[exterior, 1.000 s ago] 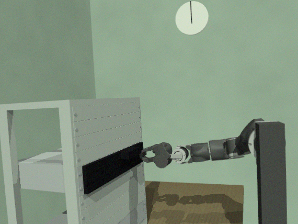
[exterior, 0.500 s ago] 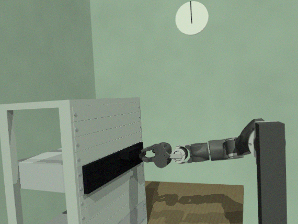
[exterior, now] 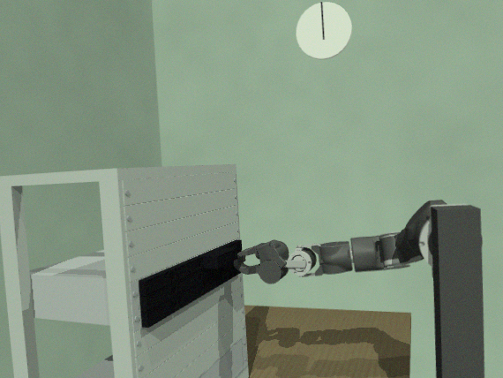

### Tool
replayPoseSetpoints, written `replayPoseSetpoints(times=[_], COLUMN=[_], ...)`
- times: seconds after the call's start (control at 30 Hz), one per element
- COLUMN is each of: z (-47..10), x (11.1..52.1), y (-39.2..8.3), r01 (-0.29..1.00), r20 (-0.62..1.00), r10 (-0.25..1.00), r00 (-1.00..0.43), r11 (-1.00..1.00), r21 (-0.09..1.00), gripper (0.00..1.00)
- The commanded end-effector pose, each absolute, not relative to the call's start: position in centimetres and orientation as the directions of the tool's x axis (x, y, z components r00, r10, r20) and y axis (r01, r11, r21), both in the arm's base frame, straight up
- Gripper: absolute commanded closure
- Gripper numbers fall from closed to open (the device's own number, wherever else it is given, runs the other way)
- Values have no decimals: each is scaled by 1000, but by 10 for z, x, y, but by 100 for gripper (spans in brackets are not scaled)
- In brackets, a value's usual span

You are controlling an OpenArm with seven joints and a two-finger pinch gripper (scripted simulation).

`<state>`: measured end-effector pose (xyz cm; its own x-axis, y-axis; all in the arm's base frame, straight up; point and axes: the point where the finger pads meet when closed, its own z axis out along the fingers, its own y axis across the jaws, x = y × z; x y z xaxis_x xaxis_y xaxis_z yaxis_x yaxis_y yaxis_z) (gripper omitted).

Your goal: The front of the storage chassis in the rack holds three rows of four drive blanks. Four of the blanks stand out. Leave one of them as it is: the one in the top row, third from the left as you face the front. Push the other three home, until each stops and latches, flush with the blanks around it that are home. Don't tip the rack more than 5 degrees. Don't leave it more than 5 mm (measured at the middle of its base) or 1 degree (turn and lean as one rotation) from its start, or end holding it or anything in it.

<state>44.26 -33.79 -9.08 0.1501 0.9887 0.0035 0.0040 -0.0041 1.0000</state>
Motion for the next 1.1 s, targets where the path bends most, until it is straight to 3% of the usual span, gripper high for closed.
replayPoseSetpoints(times=[0.0, 1.07], z=[-89, -88], x=[443, 449], y=[-337, -337], r01=[2, 2], r20=[3, 3], r10=[989, 989], r00=[147, 147], r11=[-3, -3], r21=[1000, 1000], gripper=[100, 100])
